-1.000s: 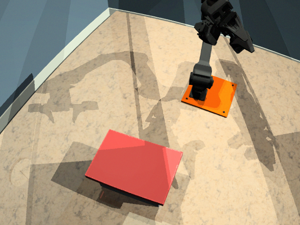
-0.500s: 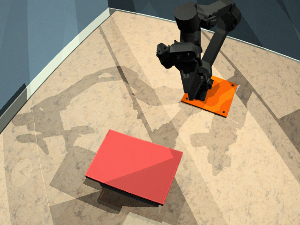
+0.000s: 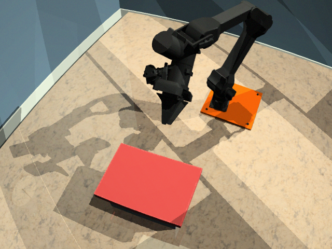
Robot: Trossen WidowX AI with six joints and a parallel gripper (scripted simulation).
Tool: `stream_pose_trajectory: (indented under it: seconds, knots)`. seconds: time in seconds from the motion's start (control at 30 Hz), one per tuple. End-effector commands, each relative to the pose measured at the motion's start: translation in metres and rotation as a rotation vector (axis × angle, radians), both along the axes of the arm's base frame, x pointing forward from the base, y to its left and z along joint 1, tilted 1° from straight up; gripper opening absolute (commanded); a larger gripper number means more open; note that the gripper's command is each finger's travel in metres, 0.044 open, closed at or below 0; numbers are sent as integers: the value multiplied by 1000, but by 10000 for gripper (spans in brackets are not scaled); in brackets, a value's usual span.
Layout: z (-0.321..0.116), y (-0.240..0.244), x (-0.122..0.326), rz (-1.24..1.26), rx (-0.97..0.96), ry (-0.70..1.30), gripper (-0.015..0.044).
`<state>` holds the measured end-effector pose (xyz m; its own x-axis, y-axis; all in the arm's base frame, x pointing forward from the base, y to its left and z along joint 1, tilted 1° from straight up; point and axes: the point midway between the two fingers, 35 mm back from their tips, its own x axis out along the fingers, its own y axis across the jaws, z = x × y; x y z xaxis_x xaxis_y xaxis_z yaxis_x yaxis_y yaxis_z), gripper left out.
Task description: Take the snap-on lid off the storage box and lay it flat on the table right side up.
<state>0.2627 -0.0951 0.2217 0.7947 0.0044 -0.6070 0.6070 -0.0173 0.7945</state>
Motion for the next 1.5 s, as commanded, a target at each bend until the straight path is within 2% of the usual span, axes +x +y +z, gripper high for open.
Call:
stream_pose_trajectory:
  seconds: [0.0, 0.2, 0.4, 1.47]
  knots:
    - [-5, -3, -1, -1, -9, 16, 235]
    - [-8, -4, -1, -1, -12, 20, 235]
    - [-56, -4, 0, -1, -12, 20, 235]
    - [-80, -6, 33, 1, -13, 20, 235]
